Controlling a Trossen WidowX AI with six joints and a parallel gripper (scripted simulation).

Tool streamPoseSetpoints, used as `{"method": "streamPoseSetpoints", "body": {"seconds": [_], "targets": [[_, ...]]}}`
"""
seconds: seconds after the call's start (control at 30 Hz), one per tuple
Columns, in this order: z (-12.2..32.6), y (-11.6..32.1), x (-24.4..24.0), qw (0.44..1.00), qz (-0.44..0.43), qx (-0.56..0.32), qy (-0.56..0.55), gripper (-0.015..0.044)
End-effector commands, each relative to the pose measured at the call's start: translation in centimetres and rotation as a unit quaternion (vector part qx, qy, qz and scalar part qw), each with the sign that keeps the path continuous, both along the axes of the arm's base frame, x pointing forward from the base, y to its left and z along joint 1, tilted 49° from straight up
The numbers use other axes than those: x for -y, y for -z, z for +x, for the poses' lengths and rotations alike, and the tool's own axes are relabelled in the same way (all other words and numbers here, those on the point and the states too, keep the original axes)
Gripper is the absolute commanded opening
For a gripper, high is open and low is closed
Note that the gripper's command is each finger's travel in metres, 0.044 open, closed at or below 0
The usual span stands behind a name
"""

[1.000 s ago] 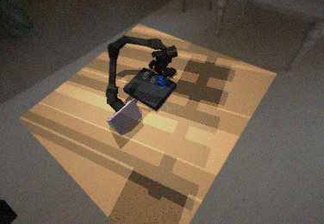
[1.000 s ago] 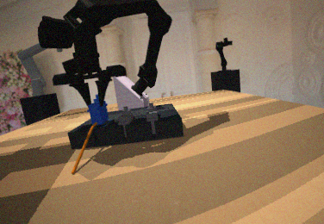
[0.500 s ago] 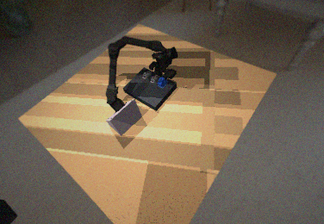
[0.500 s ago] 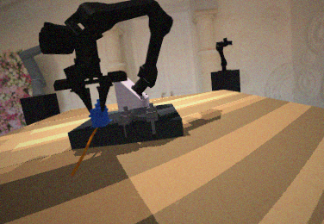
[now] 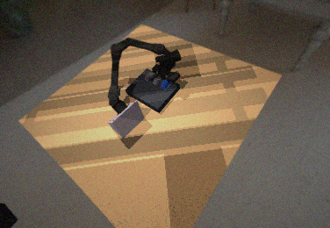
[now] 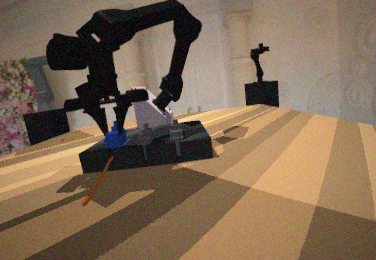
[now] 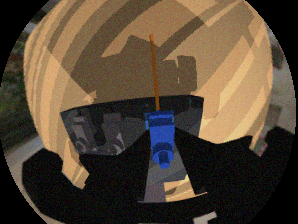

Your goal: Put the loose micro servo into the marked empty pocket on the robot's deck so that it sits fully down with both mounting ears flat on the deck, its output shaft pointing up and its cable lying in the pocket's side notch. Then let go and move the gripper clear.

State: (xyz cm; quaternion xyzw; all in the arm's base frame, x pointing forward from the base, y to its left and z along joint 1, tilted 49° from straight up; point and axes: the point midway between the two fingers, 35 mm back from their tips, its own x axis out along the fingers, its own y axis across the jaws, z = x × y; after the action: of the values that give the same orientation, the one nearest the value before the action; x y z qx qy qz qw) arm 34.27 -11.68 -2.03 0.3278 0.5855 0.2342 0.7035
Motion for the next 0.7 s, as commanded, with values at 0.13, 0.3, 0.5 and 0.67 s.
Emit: {"method": "streamPoseSetpoints", "body": {"seconds": [0.13,0.3,0.5,0.67], "targets": [[0.1,0.6,-0.5,1.0,0.003,-0.001,0.004,0.0],[0.2,0.9,-0.9,1.0,0.003,-0.001,0.004,0.0],[0.3,1.3,-1.3,1.0,0.003,-0.001,0.004,0.0],[0.3,1.1,-1.1,1.0,0.003,-0.001,0.004,0.0131]]}}
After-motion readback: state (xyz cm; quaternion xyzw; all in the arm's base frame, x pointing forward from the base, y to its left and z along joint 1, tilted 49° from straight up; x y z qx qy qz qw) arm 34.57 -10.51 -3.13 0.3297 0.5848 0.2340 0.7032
